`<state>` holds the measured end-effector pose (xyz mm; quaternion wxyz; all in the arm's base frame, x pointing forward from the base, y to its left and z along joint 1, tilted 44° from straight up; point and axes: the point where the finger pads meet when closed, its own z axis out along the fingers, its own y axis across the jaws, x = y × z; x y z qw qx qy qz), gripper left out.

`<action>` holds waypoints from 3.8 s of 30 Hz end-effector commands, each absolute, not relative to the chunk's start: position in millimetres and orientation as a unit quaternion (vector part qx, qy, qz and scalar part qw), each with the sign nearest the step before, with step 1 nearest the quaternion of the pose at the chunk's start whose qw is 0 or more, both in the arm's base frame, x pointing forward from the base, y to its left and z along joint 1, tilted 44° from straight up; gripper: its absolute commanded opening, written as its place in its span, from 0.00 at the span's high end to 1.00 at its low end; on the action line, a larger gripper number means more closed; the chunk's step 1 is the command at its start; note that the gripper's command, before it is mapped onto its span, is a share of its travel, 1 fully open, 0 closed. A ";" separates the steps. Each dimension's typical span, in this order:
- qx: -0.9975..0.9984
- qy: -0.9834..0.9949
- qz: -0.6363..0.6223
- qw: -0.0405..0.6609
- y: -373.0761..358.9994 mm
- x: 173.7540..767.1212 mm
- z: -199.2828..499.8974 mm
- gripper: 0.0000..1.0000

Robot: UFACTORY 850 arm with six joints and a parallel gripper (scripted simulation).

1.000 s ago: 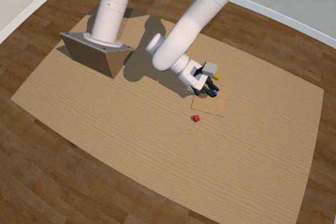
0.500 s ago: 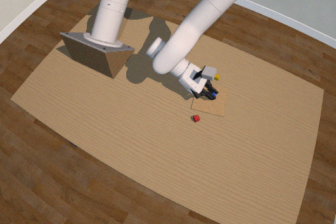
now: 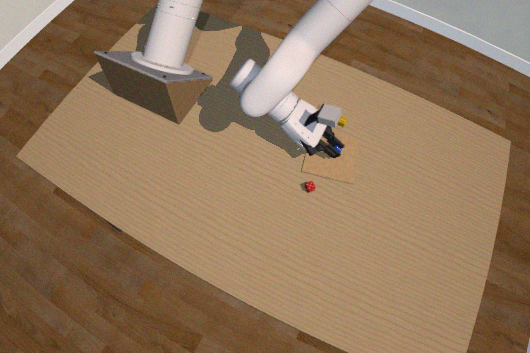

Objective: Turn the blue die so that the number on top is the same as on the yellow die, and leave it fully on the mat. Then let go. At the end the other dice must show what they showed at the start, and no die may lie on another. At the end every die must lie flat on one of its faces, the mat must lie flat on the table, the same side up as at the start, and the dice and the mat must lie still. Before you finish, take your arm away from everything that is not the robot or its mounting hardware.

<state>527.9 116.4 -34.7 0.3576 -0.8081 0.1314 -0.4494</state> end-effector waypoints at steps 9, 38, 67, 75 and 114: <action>-0.808 0.131 -0.450 0.357 116.0 528.4 -34.3 0.85; -0.808 0.131 -0.450 0.357 121.5 527.6 -40.1 0.85; -0.808 0.131 -0.450 0.357 123.7 527.2 -42.4 0.85; -0.808 0.131 -0.450 0.357 123.7 527.2 -42.4 0.85; -0.808 0.131 -0.450 0.357 123.7 527.2 -42.4 0.64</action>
